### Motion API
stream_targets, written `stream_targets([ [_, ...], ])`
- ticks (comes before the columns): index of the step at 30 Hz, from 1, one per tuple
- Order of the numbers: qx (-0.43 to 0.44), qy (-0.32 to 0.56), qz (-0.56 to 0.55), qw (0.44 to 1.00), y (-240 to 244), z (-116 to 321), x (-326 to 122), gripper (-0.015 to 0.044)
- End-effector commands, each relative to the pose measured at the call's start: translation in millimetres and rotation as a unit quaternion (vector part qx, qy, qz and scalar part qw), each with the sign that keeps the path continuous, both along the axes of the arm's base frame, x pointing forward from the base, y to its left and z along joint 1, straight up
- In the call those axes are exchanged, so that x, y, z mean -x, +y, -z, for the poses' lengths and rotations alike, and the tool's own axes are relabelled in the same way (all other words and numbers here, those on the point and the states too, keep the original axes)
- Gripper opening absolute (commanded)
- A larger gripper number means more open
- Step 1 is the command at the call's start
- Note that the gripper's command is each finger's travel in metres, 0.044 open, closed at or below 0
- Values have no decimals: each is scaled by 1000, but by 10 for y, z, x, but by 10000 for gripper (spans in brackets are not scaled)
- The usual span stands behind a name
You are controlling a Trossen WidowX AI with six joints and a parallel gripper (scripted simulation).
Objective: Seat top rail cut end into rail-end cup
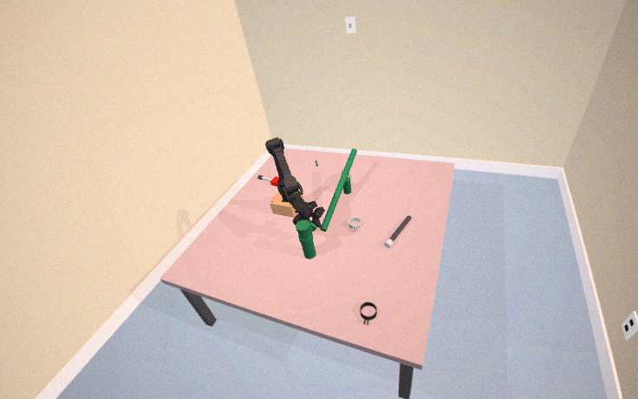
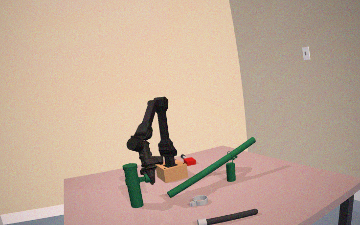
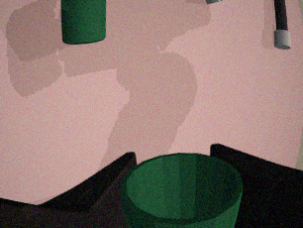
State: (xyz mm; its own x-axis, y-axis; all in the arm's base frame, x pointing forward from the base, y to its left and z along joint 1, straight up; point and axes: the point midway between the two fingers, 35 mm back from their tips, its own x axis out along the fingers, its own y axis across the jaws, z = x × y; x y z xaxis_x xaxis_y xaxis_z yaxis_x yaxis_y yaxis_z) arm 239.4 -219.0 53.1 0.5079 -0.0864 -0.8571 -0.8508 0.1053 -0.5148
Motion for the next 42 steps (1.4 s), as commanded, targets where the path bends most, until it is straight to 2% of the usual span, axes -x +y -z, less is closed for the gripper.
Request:
stream_targets([
  [1,0,1,-11,1000,5,5,22,0],
  [15,0,0,-7,1000,2,1,14,0],
  [25,0,0,-7,1000,7,-4,13,262],
  [32,0,1,-5,1000,155,-156,-19,440],
  [42,-1,0,-1,1000,409,-393,-37,440],
])
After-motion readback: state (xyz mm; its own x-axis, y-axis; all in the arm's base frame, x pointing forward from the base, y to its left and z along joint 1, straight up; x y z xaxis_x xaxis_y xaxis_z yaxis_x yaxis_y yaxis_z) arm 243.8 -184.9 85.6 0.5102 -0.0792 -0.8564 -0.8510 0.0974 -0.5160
